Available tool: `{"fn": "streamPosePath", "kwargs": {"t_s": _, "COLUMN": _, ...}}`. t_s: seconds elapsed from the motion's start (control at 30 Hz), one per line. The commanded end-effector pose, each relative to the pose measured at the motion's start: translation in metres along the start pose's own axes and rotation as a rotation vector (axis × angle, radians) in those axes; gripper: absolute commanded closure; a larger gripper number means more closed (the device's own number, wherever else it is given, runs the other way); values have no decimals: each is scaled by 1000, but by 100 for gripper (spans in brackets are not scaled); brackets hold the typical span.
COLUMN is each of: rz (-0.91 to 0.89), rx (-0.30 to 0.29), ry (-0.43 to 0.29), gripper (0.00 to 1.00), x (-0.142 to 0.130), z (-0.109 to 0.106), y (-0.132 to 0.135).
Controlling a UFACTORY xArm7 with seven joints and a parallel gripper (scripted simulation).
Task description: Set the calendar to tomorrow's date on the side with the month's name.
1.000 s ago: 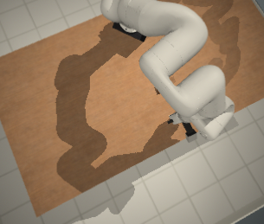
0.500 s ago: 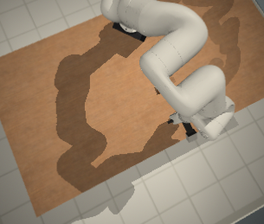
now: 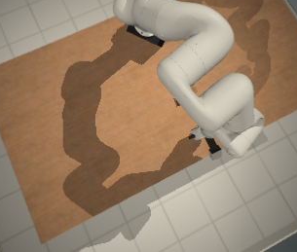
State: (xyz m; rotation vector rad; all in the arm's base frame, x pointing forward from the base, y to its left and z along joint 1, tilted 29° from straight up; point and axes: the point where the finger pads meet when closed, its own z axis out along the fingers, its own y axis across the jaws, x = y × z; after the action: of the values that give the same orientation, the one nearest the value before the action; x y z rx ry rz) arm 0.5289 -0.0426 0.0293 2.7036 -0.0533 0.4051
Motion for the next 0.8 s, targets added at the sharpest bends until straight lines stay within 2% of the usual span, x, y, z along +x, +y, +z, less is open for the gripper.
{"fn": "streamPosePath", "kwargs": {"t_s": 0.0, "rz": 0, "rx": 1, "ry": 3, "gripper": 71, "x": 1, "z": -1, "y": -1}}
{"fn": "streamPosePath", "kwargs": {"t_s": 0.77, "rz": 0, "rx": 1, "ry": 3, "gripper": 71, "x": 1, "z": 2, "y": -1}}
